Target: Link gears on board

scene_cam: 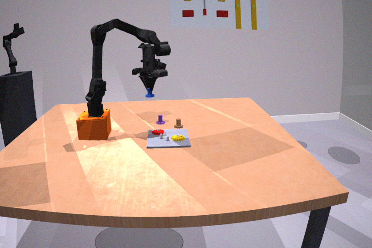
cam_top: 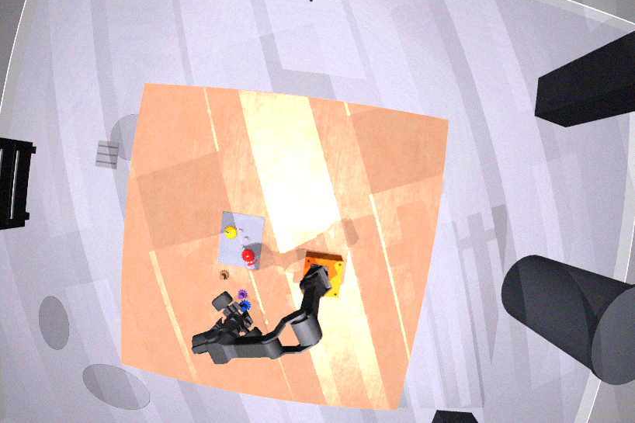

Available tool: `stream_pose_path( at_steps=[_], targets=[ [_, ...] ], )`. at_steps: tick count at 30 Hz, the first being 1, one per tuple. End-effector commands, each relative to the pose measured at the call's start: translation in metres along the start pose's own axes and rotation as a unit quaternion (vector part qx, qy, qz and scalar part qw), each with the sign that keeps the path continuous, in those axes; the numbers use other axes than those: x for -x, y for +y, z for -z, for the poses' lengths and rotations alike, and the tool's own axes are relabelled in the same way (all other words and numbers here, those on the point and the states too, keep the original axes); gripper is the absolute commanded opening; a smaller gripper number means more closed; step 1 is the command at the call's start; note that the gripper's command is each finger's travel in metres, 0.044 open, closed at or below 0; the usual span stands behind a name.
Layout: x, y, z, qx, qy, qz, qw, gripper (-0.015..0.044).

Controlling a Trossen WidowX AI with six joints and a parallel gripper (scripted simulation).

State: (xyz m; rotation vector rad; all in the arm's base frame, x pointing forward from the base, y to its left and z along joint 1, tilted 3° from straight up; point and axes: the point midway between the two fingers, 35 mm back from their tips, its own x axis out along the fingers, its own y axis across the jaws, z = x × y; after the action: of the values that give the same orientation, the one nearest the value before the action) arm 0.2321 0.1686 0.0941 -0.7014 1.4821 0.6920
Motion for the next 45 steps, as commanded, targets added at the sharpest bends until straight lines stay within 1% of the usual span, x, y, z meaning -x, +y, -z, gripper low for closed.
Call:
stream_pose_path(
  at_steps=[1, 22, 45],
  targets=[
    [-0.004, -0.009, 0.001, 0.003, 0.000, 0.001, 1.000, 0.0000],
    [-0.023, -0.055, 0.010, 0.002, 0.000, 0.003, 1.000, 0.0000],
    [-0.043, -0.104, 0.031, -0.002, 0.000, 0.006, 1.000, 0.0000]
  ],
)
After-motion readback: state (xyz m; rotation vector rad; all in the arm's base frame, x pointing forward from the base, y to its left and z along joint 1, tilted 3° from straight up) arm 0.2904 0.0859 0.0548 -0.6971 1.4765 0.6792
